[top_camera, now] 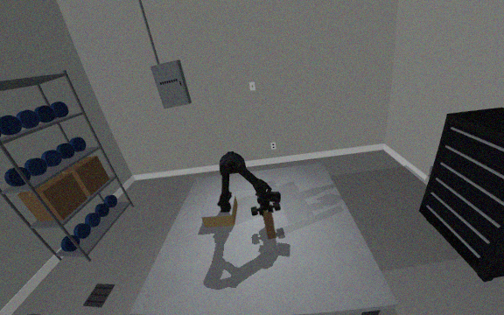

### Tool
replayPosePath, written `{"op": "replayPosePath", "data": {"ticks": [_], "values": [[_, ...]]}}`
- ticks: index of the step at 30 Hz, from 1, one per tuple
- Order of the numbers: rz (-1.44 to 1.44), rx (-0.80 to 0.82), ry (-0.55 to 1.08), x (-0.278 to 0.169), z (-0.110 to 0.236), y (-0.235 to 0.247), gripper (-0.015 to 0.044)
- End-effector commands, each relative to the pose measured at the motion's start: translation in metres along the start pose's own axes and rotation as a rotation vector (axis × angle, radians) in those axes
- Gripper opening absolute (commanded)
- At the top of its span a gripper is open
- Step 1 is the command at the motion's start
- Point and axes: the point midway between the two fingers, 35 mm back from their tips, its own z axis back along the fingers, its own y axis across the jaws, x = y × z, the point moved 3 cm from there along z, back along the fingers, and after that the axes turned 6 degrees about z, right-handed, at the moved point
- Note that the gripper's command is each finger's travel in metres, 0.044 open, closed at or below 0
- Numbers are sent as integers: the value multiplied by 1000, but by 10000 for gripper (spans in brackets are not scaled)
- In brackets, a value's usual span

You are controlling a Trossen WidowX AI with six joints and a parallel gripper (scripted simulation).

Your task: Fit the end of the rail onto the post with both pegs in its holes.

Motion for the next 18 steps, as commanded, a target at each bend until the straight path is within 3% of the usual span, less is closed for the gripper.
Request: {"op": "replayPosePath", "data": {"ticks": [1,18], "values": [[3,-6,6,-3,2,-2,0],[4,-6,6,-8,2,-1,0]]}}
